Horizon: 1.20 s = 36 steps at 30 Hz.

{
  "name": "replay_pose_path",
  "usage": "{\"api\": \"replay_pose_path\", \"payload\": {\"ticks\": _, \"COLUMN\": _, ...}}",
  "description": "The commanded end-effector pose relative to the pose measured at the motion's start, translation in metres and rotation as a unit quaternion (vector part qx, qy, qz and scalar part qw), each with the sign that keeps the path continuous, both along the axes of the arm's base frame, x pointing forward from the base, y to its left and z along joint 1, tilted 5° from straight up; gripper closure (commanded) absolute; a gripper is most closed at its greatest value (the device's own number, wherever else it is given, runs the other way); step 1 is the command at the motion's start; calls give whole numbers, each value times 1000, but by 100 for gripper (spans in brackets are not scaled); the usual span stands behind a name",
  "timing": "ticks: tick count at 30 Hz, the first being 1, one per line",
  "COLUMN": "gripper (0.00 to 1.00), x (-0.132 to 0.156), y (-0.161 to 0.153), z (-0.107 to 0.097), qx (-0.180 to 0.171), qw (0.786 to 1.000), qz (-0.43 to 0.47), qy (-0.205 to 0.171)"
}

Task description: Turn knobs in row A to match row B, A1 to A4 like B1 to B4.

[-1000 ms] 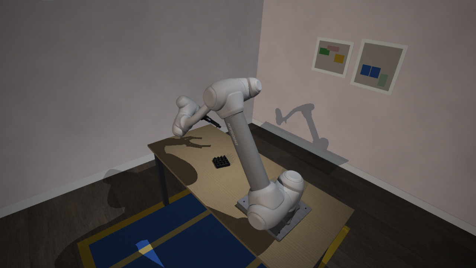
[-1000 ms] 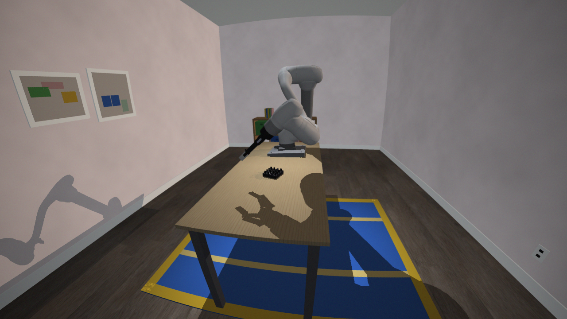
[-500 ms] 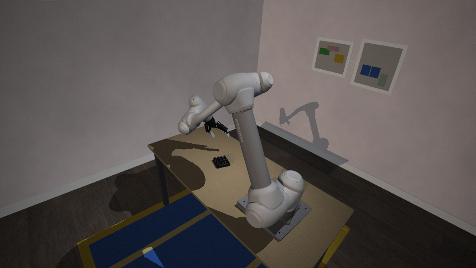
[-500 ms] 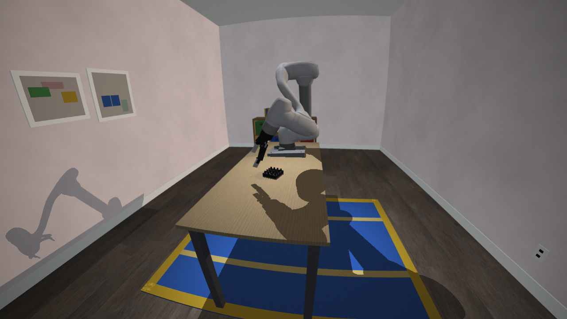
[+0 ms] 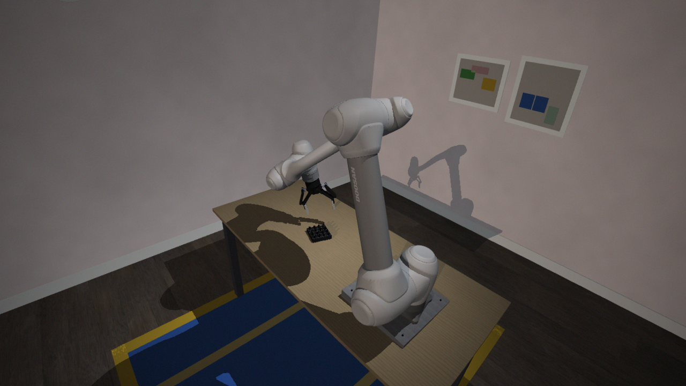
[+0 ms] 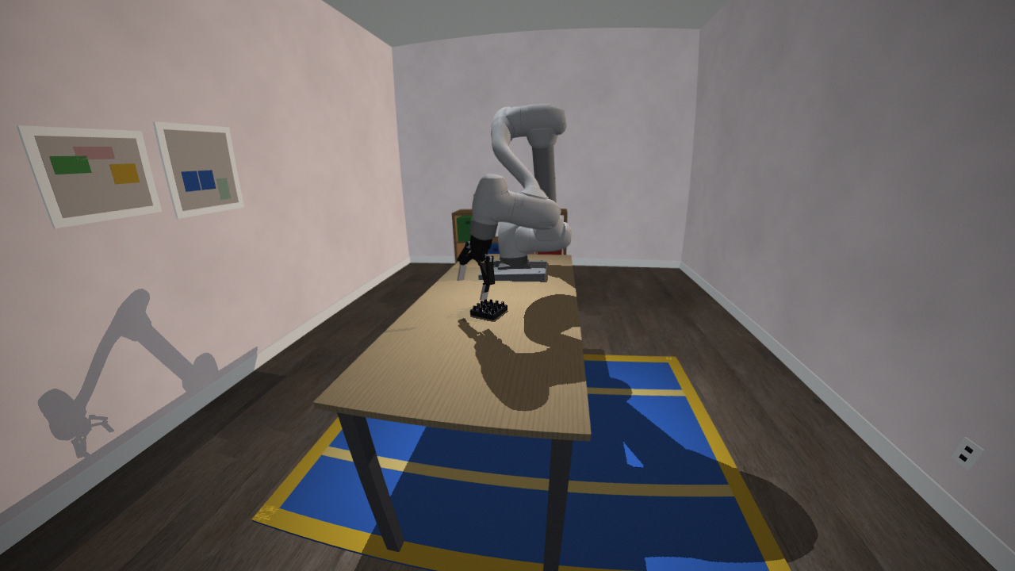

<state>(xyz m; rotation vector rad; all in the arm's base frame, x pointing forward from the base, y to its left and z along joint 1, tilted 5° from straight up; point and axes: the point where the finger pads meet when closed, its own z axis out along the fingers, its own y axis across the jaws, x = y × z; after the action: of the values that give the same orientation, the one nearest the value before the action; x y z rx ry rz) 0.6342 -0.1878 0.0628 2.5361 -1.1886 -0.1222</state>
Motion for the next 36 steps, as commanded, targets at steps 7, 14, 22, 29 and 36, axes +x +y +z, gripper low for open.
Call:
{"api": "replay_pose_path", "payload": {"ticks": 7, "gripper": 0, "x": -30, "y": 27, "z": -13, "qx": 85, "qw": 991, "qz": 98, "qy": -11}}
{"api": "replay_pose_path", "payload": {"ticks": 14, "gripper": 0, "x": -55, "y": 50, "z": -20, "qx": 140, "qw": 972, "qz": 183, "qy": -37}}
{"api": "replay_pose_path", "payload": {"ticks": 22, "gripper": 0, "x": -58, "y": 53, "z": -21, "qx": 146, "qw": 969, "qz": 195, "qy": -41}}
{"api": "replay_pose_path", "payload": {"ticks": 29, "gripper": 0, "x": -58, "y": 53, "z": -21, "qx": 146, "qw": 969, "qz": 195, "qy": -41}}
{"api": "replay_pose_path", "payload": {"ticks": 36, "gripper": 0, "x": -58, "y": 53, "z": -21, "qx": 146, "qw": 969, "qz": 195, "qy": -41}}
